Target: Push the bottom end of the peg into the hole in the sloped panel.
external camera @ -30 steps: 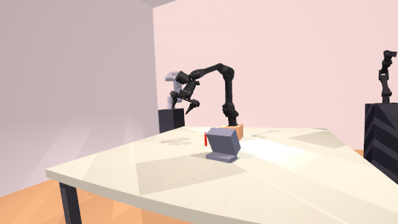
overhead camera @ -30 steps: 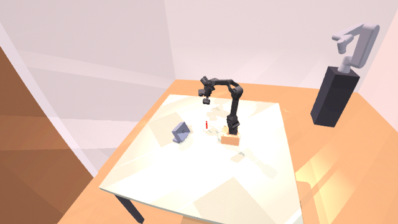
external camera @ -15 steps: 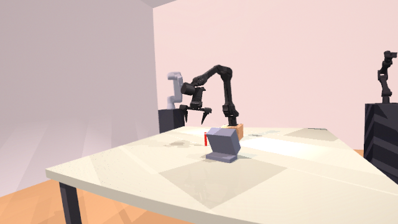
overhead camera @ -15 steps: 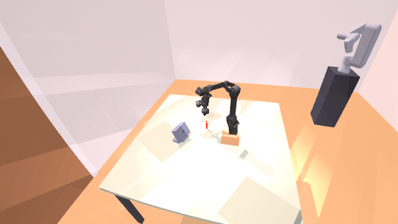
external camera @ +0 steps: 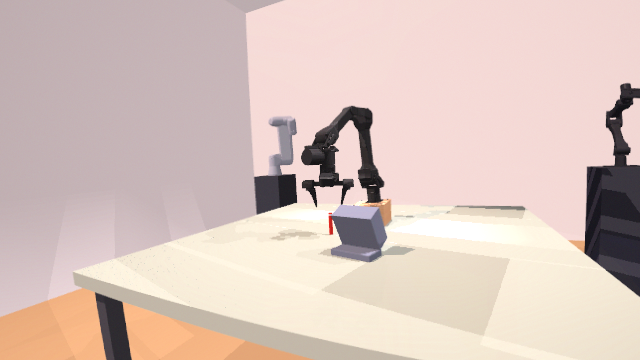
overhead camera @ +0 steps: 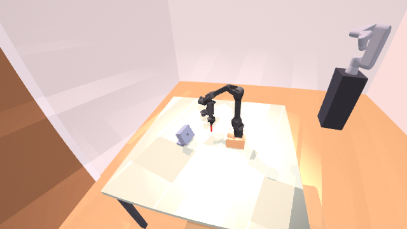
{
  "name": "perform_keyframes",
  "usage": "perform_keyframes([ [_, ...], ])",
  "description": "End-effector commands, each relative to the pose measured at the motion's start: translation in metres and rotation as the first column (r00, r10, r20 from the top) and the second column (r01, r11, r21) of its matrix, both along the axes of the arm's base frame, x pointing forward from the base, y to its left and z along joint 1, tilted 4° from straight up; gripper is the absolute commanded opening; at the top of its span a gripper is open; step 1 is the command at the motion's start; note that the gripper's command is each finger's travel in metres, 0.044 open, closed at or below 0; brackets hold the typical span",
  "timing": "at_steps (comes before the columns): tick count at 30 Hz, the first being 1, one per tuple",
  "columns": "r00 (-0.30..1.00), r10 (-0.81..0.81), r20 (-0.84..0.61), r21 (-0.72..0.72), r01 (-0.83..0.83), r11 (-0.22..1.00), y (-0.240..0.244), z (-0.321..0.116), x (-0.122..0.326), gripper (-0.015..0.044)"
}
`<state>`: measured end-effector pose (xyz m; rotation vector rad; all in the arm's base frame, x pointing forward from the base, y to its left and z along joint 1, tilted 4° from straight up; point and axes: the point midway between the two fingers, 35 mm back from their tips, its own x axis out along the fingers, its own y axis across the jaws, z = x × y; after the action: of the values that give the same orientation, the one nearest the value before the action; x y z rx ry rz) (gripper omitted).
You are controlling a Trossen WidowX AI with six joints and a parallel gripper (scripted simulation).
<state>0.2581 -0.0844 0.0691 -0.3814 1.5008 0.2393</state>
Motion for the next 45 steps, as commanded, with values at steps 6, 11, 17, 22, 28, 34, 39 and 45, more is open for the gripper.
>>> perform_keyframes([
  [6, 1.0, -0.002, -0.013, 0.009, 0.002, 1.0, 0.001, -0.013, -0.001, 0.044],
  [11, 1.0, -0.002, -0.013, 0.009, 0.002, 1.0, 0.0, -0.021, 0.0, 0.044],
  [17, 1.0, -0.002, -0.013, 0.009, 0.002, 1.0, -0.001, -0.031, 0.001, 0.044],
  [22, 1.0, -0.002, -0.013, 0.009, 0.002, 1.0, -0.001, -0.039, 0.001, 0.044],
  [28, 1.0, -0.002, -0.013, 0.009, 0.002, 1.0, -0.002, -0.049, 0.001, 0.044],
  [34, 1.0, -0.002, -0.013, 0.009, 0.002, 1.0, -0.002, -0.059, 0.001, 0.044],
  [39, 1.0, -0.002, -0.013, 0.009, 0.002, 1.0, -0.002, -0.065, 0.0, 0.044],
  [45, 1.0, -0.005, -0.007, 0.002, 0.005, 1.0, -0.004, -0.062, 0.001, 0.0414],
])
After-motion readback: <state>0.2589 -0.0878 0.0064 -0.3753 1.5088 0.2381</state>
